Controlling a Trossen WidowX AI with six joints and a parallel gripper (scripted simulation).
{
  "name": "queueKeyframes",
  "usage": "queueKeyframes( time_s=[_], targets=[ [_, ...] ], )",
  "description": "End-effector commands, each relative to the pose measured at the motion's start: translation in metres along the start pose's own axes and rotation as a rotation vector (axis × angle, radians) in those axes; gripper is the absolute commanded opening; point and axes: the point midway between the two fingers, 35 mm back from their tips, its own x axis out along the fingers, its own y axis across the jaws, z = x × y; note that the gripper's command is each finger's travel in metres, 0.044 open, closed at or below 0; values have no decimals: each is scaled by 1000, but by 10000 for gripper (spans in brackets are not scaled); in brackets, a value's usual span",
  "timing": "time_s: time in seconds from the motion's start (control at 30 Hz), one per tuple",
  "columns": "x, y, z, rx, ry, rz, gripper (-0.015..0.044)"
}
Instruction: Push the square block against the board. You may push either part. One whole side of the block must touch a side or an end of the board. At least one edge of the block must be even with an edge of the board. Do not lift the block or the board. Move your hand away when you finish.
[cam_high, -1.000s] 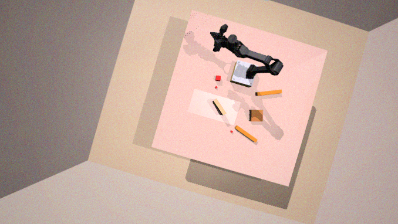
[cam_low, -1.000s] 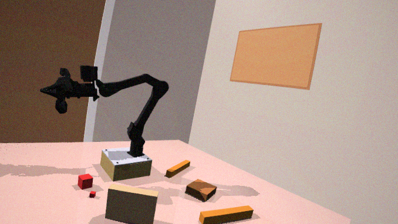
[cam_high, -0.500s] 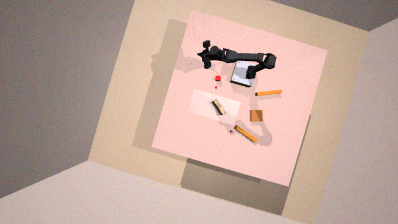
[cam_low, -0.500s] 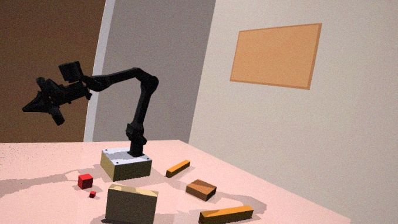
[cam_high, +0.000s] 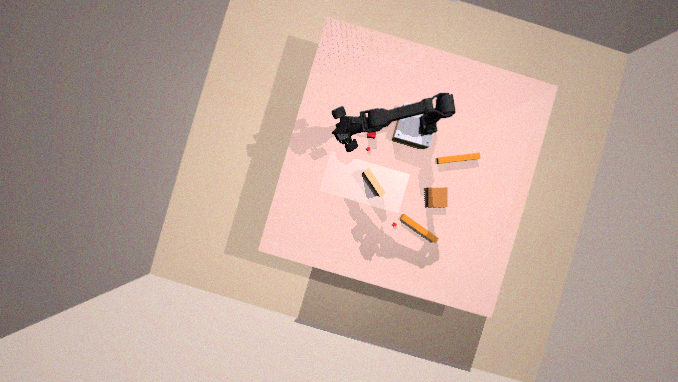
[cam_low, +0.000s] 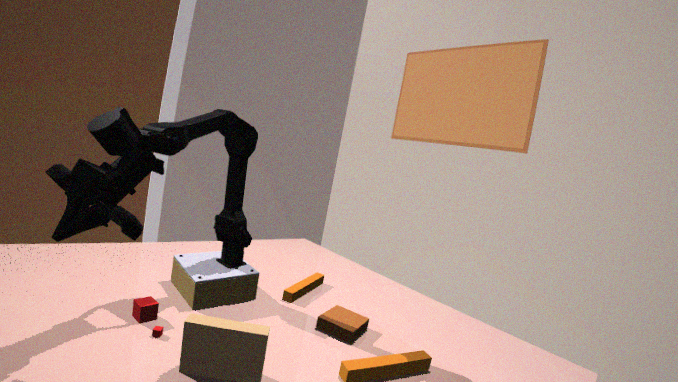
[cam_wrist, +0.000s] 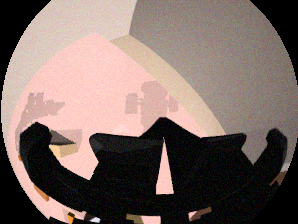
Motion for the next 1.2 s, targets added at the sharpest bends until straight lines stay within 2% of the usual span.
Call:
queueKeyframes(
  time_s=[0.0, 0.3, 0.63, 0.87, 1.03, 1.17],
  targets=[
    [7, 48, 9, 0, 71, 109, 0],
    [2, 160, 13, -1, 291, 310, 0],
    [-40, 281, -13, -58, 603, 402, 0],
    [-43, 289, -16, -64, 624, 402, 0],
    [-8, 305, -43, -64, 624, 402, 0],
    [-7, 306, -45, -64, 624, 402, 0]
  ],
)
